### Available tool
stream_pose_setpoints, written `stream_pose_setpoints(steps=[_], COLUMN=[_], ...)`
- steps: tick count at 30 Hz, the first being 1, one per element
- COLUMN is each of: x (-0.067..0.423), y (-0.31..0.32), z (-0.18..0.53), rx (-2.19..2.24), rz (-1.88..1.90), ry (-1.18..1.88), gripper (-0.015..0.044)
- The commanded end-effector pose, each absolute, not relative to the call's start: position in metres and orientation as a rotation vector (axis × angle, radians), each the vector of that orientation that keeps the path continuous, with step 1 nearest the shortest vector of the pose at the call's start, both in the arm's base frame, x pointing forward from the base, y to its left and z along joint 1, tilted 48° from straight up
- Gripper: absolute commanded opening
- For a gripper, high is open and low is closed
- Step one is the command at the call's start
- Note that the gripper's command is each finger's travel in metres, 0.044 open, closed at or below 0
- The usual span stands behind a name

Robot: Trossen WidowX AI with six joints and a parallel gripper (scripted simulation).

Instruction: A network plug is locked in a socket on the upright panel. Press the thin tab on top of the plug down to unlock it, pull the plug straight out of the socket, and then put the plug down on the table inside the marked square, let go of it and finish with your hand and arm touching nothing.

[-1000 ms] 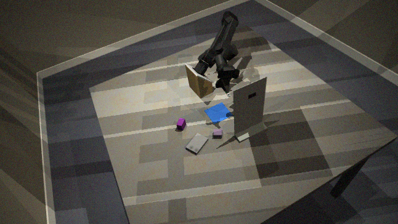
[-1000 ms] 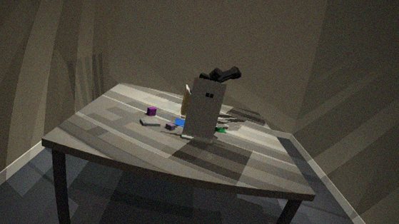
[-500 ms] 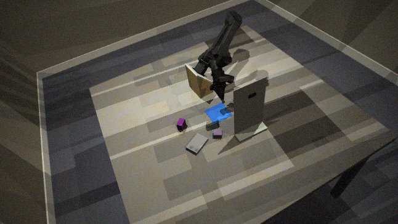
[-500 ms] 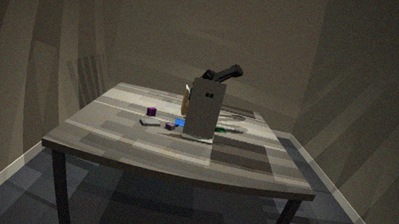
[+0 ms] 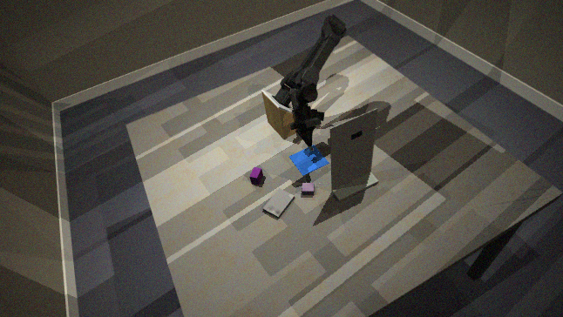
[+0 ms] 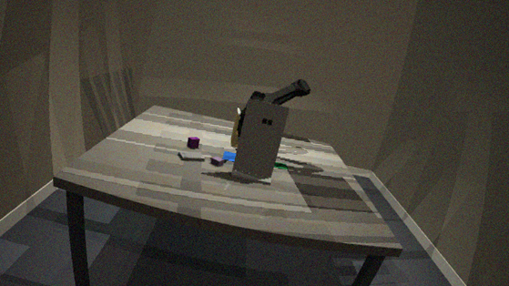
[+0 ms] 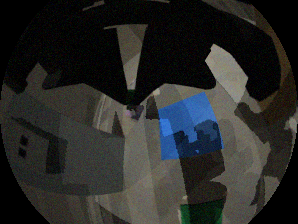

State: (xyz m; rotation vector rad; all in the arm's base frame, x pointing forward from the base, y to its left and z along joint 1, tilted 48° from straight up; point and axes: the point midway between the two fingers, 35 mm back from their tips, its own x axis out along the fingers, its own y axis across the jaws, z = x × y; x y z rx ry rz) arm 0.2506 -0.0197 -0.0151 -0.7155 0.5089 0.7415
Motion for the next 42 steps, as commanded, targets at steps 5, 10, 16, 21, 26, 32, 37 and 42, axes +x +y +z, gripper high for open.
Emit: stream_pose_setpoints(steps=[5, 10, 16, 21, 26, 32, 37, 42], x=[0.234, 0.226, 0.226, 0.227, 0.227, 0.228, 0.228, 0.229], y=[-0.005, 0.002, 0.004, 0.006, 0.008, 0.011, 0.013, 0.016], z=[-0.029, -0.034, -0.036, -0.039, -0.043, -0.046, -0.049, -0.052], rx=[-0.657, -0.625, -0.625, -0.625, -0.626, -0.627, -0.627, -0.628], rz=[0.841, 0.884, 0.886, 0.887, 0.888, 0.889, 0.889, 0.889], ry=[0.468, 0.440, 0.440, 0.442, 0.443, 0.445, 0.446, 0.447], gripper=[0.0000, 0.0000, 0.0000, 0.0000, 0.0000, 0.0000, 0.0000, 0.0000])
